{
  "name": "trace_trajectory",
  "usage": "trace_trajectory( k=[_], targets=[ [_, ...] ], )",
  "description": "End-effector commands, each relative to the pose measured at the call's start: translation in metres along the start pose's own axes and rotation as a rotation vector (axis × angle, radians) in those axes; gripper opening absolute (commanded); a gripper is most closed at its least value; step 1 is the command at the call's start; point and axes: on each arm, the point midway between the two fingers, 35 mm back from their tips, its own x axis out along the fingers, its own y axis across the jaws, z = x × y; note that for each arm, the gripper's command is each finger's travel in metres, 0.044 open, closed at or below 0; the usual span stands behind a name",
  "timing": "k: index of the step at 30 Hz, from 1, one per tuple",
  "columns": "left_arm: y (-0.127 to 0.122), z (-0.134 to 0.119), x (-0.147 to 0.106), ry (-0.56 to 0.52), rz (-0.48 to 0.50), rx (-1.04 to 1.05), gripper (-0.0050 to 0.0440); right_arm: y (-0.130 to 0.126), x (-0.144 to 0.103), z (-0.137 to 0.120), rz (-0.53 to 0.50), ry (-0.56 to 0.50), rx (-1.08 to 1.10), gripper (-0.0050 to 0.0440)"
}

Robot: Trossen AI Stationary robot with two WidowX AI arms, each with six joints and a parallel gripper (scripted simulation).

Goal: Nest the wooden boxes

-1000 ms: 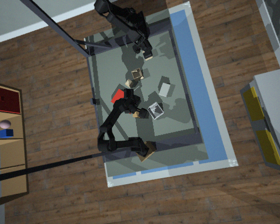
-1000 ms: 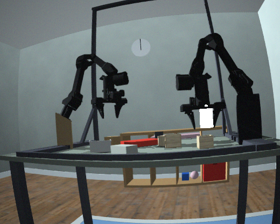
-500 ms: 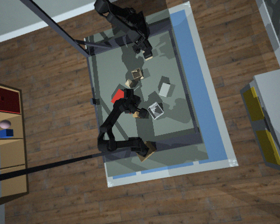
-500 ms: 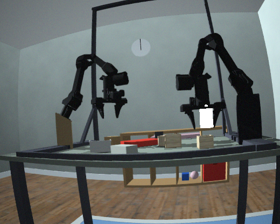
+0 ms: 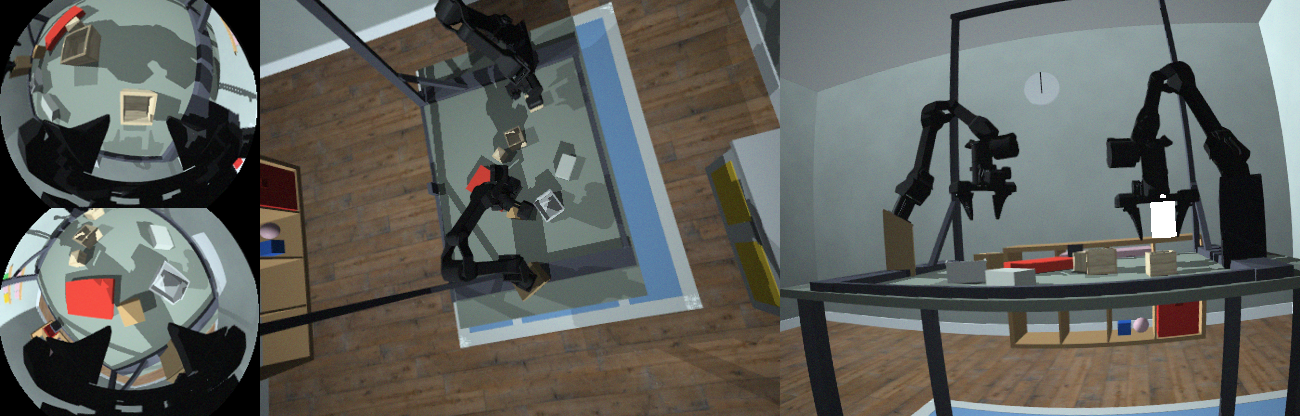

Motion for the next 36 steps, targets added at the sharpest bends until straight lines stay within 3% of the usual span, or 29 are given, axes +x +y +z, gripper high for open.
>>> trace_trajectory(
  k=[1, 2, 7, 17, 19, 21, 34, 36],
  targets=[
    [0.0037, 0.0012, -0.0037, 0.006, 0.017, 0.008, 0.04, 0.0029, -0.0046, 0.0014, 0.011, -0.016, -0.011, 0.04],
    [0.0037, 0.0012, -0.0037, 0.006, 0.017, 0.008, 0.04, 0.0029, -0.0046, 0.0014, 0.011, -0.016, -0.011, 0.04],
    [0.004, 0.0008, -0.003, 0.002, 0.016, -0.053, 0.028, 0.0029, -0.0046, 0.0014, 0.011, -0.016, -0.011, 0.04],
    [0.0045, 0.0013, -0.0045, 0.003, 0.023, -0.512, 0.004, 0.0029, -0.0046, 0.0014, 0.011, -0.016, -0.011, 0.04],
    [0.0045, 0.0013, -0.0045, 0.003, 0.023, -0.512, 0.004, 0.0029, -0.0046, 0.0014, 0.011, -0.016, -0.011, 0.04],
    [0.0043, 0.0013, -0.0046, 0.002, 0.023, -0.645, 0.0, 0.0029, -0.0046, 0.0014, 0.011, -0.016, -0.011, 0.04],
    [0.0036, 0.0014, -0.0048, -0.002, 0.024, -1.168, 0.0, 0.0029, -0.0046, 0.0014, 0.011, -0.016, -0.011, 0.04],
    [0.0036, 0.0014, -0.0048, -0.002, 0.024, -1.168, 0.0, 0.0029, -0.0046, 0.0014, 0.011, -0.016, -0.011, 0.04]
  ],
)
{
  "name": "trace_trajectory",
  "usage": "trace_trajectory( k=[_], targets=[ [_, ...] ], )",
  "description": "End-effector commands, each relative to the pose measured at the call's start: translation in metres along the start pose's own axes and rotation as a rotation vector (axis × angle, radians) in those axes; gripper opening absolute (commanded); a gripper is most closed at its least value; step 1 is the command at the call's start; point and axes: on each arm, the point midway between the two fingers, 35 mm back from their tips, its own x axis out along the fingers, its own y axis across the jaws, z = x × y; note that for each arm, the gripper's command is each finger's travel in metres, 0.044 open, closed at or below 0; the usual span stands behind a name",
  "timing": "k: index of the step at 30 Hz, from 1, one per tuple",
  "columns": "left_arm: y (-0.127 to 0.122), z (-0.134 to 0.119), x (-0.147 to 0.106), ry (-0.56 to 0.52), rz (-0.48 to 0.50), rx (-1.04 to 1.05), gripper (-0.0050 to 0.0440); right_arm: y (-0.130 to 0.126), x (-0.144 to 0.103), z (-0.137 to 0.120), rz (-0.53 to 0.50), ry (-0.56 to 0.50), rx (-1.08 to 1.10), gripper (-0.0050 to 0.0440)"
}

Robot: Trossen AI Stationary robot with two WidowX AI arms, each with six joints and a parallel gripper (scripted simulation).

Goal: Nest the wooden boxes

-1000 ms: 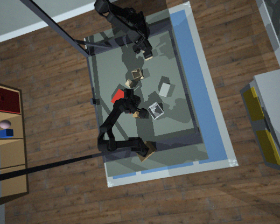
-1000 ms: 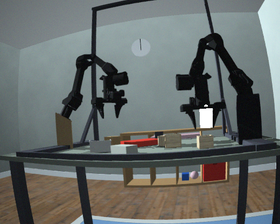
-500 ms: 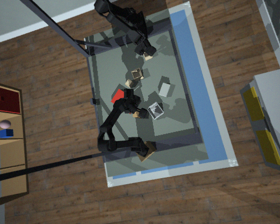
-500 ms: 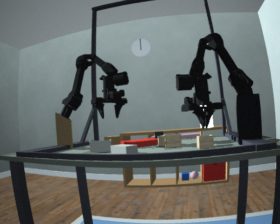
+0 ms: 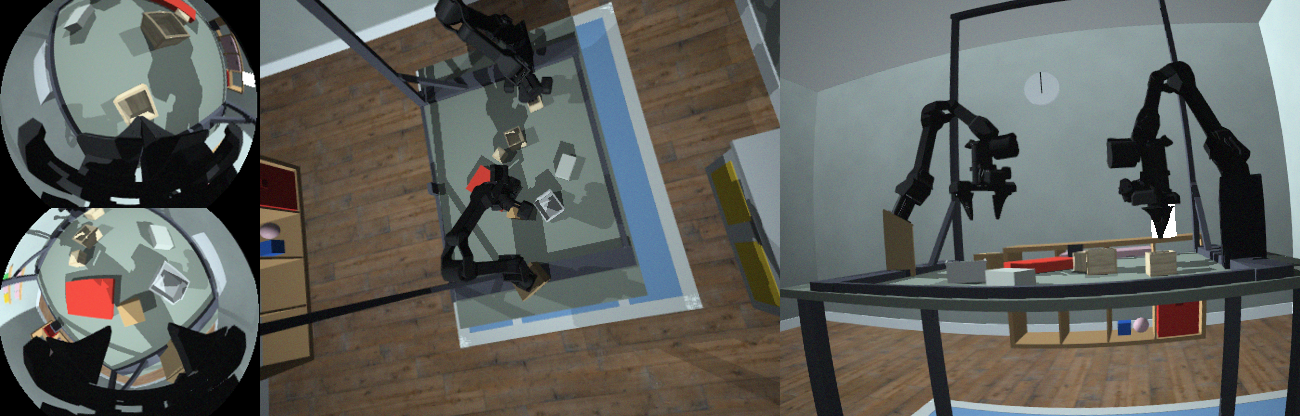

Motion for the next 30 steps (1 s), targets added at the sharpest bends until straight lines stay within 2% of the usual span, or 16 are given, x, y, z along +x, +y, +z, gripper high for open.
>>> trace_trajectory(
  k=[1, 9, 18, 22, 25, 30],
  targets=[
    [0.001, 0.005, -0.005, -0.02, 0.023, -0.176, 0.0, 0.003, -0.005, 0.001, 0.011, -0.016, -0.011, 0.04],
    [0.001, 0.005, -0.005, -0.023, 0.021, -0.469, -0.0003, 0.003, -0.005, 0.001, 0.011, -0.016, -0.011, 0.04],
    [0.001, 0.004, -0.002, -0.018, 0.014, -0.486, -0.002, 0.003, -0.005, 0.001, 0.011, -0.016, -0.011, 0.04],
    [0.001, 0.002, 0.014, -0.009, 0.009, -0.491, -0.005, 0.003, -0.005, 0.001, 0.011, -0.016, -0.011, 0.04],
    [0.0, 0.002, 0.03, -0.009, 0.006, -0.491, -0.005, 0.003, -0.005, 0.001, 0.011, -0.016, -0.011, 0.04],
    [0.0, 0.002, 0.035, -0.009, 0.006, -0.491, -0.005, 0.003, -0.005, 0.001, 0.011, -0.016, -0.011, 0.04]
  ],
)
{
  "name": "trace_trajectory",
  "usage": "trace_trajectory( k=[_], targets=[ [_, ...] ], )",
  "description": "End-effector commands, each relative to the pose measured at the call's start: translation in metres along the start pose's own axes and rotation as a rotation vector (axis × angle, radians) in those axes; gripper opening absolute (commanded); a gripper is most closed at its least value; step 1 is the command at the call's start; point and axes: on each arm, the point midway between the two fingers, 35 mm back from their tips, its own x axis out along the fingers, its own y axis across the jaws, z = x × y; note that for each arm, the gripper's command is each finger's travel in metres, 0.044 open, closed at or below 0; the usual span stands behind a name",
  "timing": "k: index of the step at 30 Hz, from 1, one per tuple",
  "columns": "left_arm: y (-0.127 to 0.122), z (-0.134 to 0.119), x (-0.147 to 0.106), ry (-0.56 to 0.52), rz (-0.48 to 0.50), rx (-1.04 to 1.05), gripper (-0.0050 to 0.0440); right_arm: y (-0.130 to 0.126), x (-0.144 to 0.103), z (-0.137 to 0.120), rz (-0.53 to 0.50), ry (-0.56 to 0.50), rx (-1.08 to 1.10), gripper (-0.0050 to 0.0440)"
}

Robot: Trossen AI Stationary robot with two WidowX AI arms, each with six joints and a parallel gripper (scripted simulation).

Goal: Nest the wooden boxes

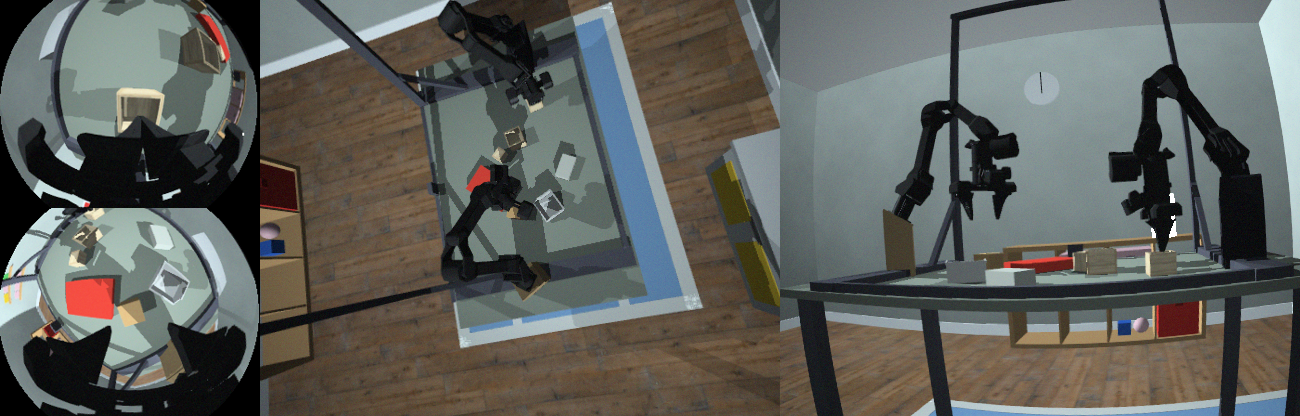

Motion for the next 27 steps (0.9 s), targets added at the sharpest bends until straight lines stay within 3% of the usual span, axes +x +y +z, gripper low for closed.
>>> trace_trajectory(
  k=[1, 11, 12, 19, 21, 24, 27],
  targets=[
    [-0.0011, 0.003, 0.0069, -0.013, -0.003, 0.001, -0.005, 0.0029, -0.0046, 0.0014, 0.011, -0.016, -0.011, 0.04],
    [-0.0009, 0.003, 0.0166, -0.013, -0.003, 0.001, -0.005, 0.0029, -0.0046, 0.0014, 0.011, -0.016, -0.011, 0.04],
    [-0.0009, 0.0033, 0.0165, -0.013, -0.002, 0.001, 0.0024, 0.0029, -0.0046, 0.0014, 0.011, -0.016, -0.011, 0.04],
    [-0.001, 0.0075, 0.0139, -0.027, 0.0, 0.009, 0.0192, 0.0029, -0.0046, 0.0014, 0.011, -0.016, -0.011, 0.04],
    [-0.001, 0.0075, 0.0139, -0.027, 0.0, 0.009, 0.0192, 0.0029, -0.0046, 0.0014, 0.011, -0.016, -0.011, 0.04],
    [-0.001, 0.0075, 0.0139, -0.027, 0.0, 0.009, 0.025, 0.0029, -0.0046, 0.0014, 0.011, -0.016, -0.011, 0.04],
    [-0.001, 0.0075, 0.0139, -0.027, 0.0, 0.009, 0.025, 0.0029, -0.0046, 0.0014, 0.011, -0.016, -0.011, 0.04]
  ],
)
